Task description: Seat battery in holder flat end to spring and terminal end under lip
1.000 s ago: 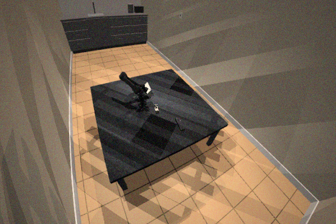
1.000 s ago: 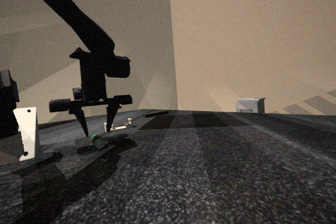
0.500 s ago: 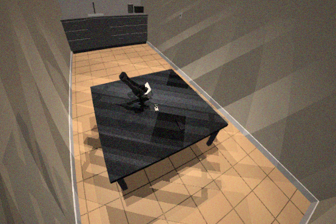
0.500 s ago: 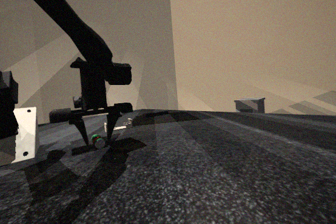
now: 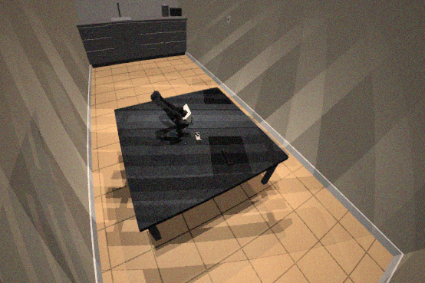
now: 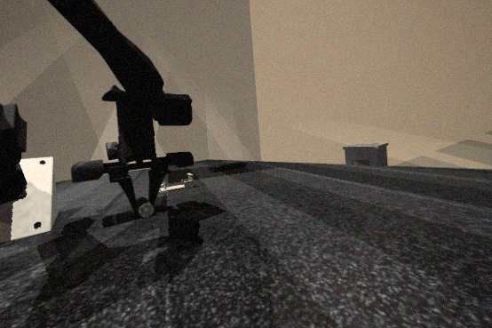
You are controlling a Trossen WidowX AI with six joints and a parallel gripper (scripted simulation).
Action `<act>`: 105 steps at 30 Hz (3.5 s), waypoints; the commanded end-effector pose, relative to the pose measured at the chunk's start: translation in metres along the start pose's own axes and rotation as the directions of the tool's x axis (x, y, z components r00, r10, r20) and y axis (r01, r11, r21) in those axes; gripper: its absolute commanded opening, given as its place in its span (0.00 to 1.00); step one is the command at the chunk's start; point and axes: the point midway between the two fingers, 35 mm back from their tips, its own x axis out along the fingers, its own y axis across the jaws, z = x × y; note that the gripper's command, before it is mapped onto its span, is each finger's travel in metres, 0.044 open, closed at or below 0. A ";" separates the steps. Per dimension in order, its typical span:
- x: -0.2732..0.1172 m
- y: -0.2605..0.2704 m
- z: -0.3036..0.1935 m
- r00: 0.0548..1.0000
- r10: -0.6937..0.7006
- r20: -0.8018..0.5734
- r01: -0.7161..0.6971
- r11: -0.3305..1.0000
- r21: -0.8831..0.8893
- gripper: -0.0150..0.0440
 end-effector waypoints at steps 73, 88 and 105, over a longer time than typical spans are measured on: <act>-0.055 -0.107 0.148 0.990 -0.139 0.004 -0.019 -0.102 0.995 0.39; -0.037 -0.107 0.143 0.964 -0.265 0.000 -0.026 -0.095 0.995 0.39; -0.028 -0.106 0.148 0.936 -0.351 0.002 -0.035 -0.086 0.996 0.39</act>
